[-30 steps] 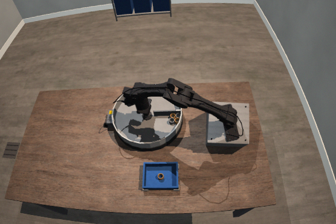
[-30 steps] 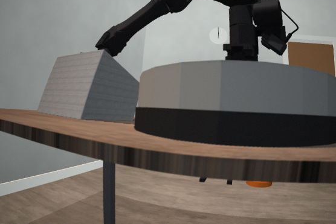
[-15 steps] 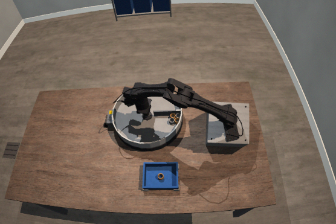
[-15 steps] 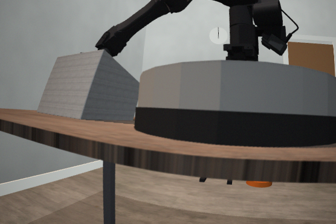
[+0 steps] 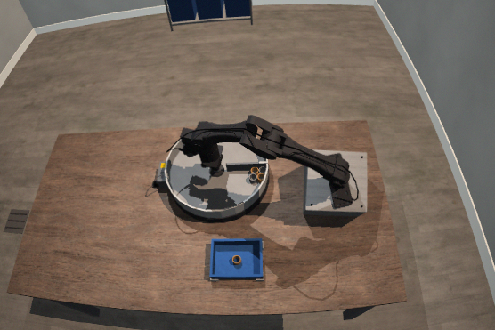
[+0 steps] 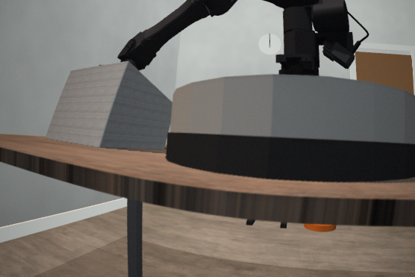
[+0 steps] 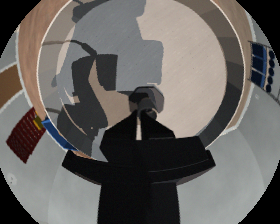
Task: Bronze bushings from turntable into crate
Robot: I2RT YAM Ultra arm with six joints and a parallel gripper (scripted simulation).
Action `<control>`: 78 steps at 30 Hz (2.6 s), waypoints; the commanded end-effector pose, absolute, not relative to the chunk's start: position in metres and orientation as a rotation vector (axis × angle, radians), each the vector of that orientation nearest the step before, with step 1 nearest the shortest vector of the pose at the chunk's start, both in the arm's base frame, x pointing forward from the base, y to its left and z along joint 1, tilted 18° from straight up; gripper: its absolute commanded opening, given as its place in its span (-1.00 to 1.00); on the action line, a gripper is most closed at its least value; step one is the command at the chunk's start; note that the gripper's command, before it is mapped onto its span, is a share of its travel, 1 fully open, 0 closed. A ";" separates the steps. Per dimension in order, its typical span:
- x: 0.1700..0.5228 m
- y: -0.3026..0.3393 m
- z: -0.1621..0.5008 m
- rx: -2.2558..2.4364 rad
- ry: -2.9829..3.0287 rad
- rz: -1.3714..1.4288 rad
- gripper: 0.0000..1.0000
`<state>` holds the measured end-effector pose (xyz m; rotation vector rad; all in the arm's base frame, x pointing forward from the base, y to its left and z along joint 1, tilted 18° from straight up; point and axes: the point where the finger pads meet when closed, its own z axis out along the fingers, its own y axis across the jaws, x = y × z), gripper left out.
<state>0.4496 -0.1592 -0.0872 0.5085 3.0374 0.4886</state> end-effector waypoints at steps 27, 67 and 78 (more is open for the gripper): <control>0.456 -0.163 -0.083 0.524 3.024 0.492 -1.00; 0.453 -0.158 -0.094 0.520 3.030 0.496 -1.00; 0.451 -0.159 -0.095 0.528 3.032 0.499 -1.00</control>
